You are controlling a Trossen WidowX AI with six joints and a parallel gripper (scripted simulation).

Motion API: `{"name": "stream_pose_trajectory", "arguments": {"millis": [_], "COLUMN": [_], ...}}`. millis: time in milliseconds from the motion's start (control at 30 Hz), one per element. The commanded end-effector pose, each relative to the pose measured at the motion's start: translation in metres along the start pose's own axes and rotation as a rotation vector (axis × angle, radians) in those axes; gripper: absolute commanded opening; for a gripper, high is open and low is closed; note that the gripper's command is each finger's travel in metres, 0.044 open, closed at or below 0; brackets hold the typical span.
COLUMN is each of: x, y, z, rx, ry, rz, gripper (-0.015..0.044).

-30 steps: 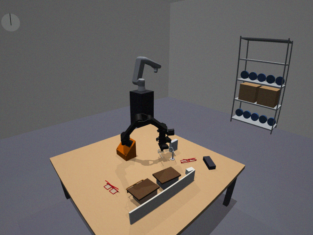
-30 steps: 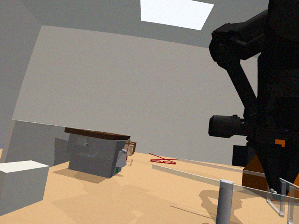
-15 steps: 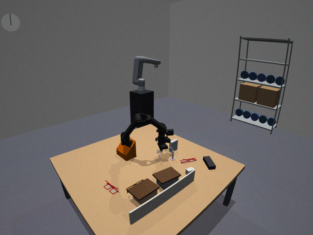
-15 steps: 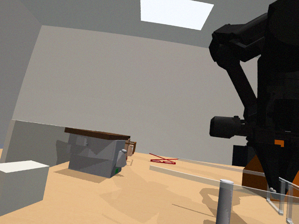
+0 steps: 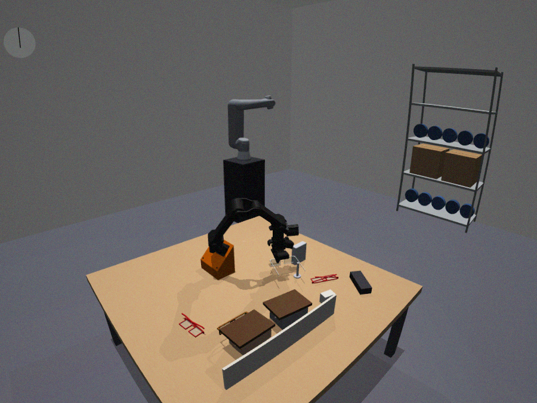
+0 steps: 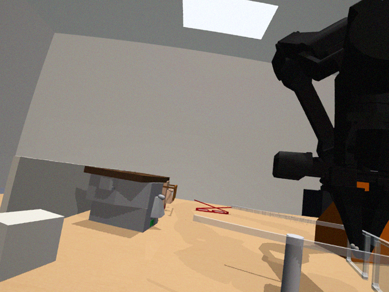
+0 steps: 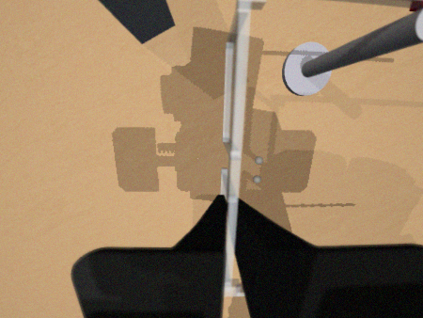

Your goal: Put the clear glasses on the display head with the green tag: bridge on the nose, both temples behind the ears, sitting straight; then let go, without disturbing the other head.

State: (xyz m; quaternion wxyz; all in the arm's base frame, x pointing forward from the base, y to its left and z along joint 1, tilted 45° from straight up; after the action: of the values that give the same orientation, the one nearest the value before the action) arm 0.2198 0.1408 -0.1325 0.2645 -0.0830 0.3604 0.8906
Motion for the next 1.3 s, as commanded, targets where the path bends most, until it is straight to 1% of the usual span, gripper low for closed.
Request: {"name": "stream_pose_trajectory", "arguments": {"millis": [0, 567, 700, 933, 1100, 1267], "x": [0.001, 0.001, 0.0, 0.001, -0.001, -0.018], "y": [0.0, -0.006, -0.009, -0.013, -0.011, 0.0], "z": [-0.001, 0.001, 0.014, 0.059, 0.06, 0.063], "rx": [0.003, 0.003, 0.002, 0.001, 0.001, -0.002], "ry": [-0.004, -0.005, -0.005, -0.006, -0.006, -0.008], "rz": [-0.002, -0.002, -0.002, -0.002, -0.024, -0.193], "gripper": [0.0, 0.0, 0.0, 0.0, 0.0, 0.0]}}
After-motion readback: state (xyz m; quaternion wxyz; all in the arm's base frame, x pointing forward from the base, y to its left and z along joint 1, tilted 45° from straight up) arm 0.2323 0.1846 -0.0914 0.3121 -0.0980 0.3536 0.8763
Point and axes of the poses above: the point midway between the two fingers, 35 mm back from their tips, its own z axis back along the fingers, its own x axis across the jaws, y = z × x, the point moved 5 cm from there along z, back along the fingers, and after that the axes turned 1 degree about -z, right-handed, at the moved point
